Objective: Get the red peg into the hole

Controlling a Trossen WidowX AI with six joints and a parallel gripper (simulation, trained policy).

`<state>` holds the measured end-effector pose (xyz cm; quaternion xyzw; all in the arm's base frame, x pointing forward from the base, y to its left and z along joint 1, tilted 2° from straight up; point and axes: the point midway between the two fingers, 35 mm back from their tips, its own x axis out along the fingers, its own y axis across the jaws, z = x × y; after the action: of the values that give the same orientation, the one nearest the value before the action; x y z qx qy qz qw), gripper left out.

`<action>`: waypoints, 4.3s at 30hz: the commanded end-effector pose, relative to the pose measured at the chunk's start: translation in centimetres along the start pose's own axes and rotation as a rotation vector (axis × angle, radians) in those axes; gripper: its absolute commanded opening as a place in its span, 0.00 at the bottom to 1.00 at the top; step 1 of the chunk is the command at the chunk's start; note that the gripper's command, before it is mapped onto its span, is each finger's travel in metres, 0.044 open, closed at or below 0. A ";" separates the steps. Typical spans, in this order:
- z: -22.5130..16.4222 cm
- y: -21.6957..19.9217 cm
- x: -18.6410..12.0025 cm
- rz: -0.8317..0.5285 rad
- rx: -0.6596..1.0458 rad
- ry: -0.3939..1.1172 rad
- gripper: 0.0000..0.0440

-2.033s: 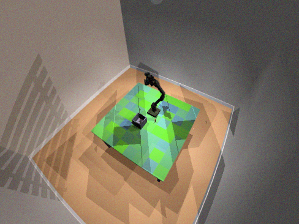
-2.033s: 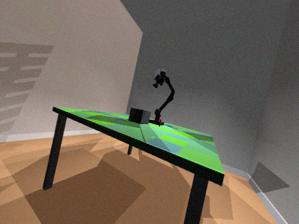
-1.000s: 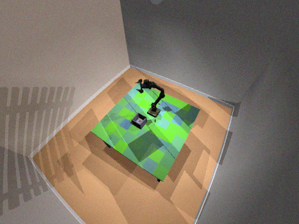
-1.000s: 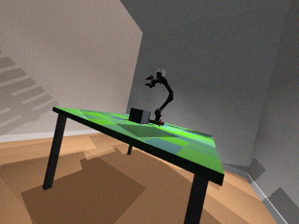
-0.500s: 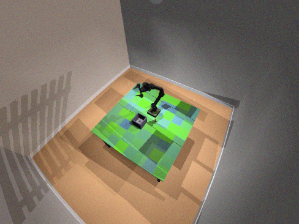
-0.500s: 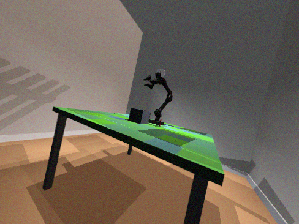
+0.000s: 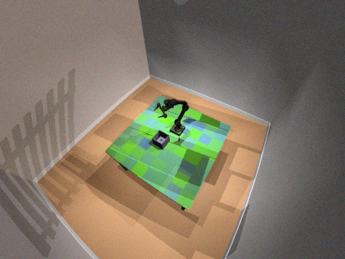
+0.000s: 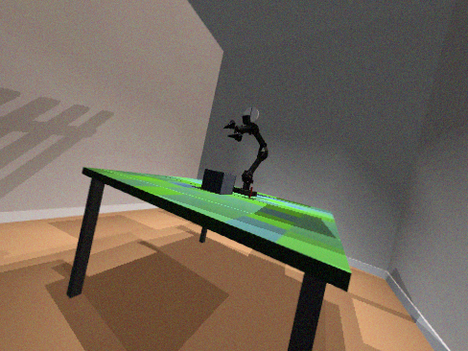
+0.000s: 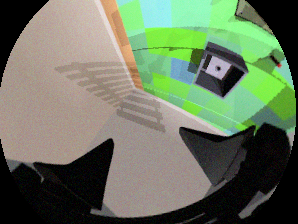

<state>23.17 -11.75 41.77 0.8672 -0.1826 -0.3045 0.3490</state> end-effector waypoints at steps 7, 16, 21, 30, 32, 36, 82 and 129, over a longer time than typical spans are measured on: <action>-1.8 -5.0 1.0 -0.180 -0.020 0.073 1.00; -3.2 -10.3 1.0 -0.363 -0.080 0.134 1.00; -3.8 -13.4 0.6 -0.469 -0.137 0.164 1.00; -4.0 -19.2 -0.6 -0.660 -0.281 0.212 1.00; -3.8 -20.4 -0.9 -0.703 -0.319 0.220 0.99; -3.4 -23.0 -1.7 -0.789 -0.401 0.232 0.99; 10.5 -38.9 -5.9 -1.418 -1.214 0.134 1.00; 10.3 -43.2 -3.1 -1.360 -1.212 0.322 0.00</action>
<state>18.07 14.24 5.03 0.4746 0.6105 -0.3781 0.5091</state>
